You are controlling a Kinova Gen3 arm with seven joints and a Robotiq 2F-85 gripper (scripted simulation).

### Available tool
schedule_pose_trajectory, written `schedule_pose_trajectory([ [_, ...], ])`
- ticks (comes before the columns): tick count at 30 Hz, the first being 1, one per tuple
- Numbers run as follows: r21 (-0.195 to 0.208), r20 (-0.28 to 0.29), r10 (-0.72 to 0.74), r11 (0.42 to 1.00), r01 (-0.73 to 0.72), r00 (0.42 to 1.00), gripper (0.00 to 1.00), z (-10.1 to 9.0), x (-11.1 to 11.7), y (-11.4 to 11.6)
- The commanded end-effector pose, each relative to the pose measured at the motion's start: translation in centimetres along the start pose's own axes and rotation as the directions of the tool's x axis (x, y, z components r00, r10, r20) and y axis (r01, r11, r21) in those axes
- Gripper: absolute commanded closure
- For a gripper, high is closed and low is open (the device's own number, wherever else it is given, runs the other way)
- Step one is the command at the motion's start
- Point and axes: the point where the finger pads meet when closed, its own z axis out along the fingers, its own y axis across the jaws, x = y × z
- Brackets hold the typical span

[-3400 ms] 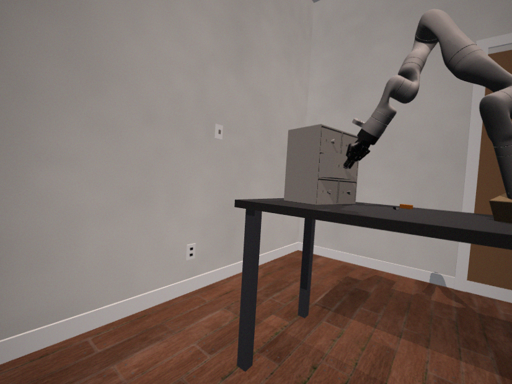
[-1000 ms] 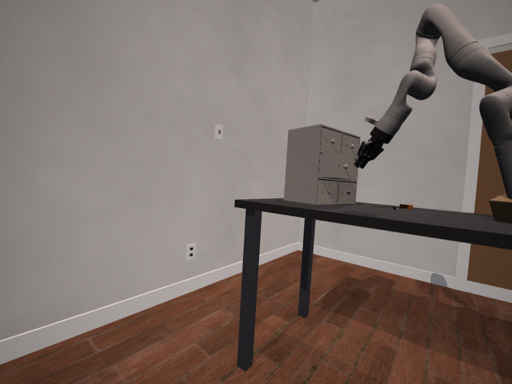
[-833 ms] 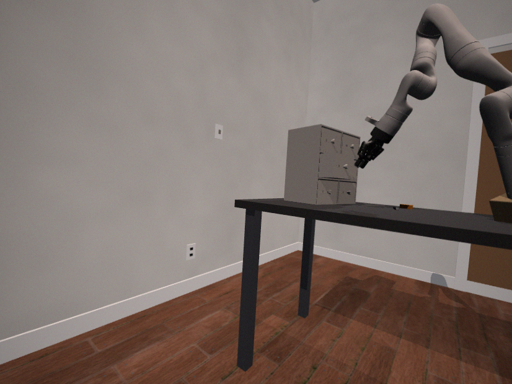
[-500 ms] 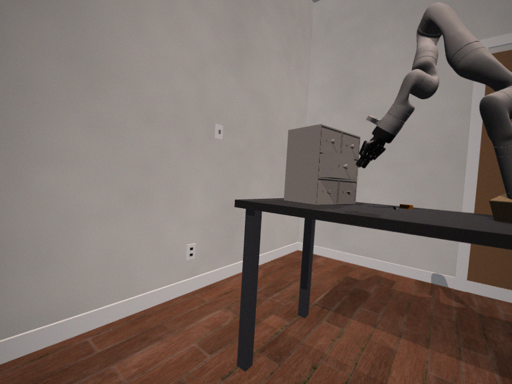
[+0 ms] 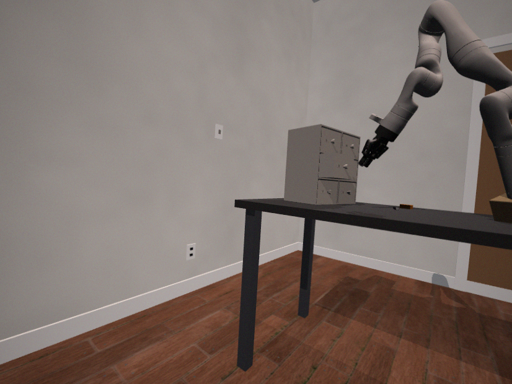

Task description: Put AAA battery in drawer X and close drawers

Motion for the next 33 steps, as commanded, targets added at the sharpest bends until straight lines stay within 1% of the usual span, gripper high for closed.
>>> schedule_pose_trajectory([
  [1, -0.004, -0.003, -0.001, 1.000, 0.001, 1.000, 0.67, -0.2, 0.0, 0.2],
  [33, -0.011, 0.011, 0.001, 1.000, -0.001, 1.000, 0.67, -2.2, -1.0, -0.1],
])
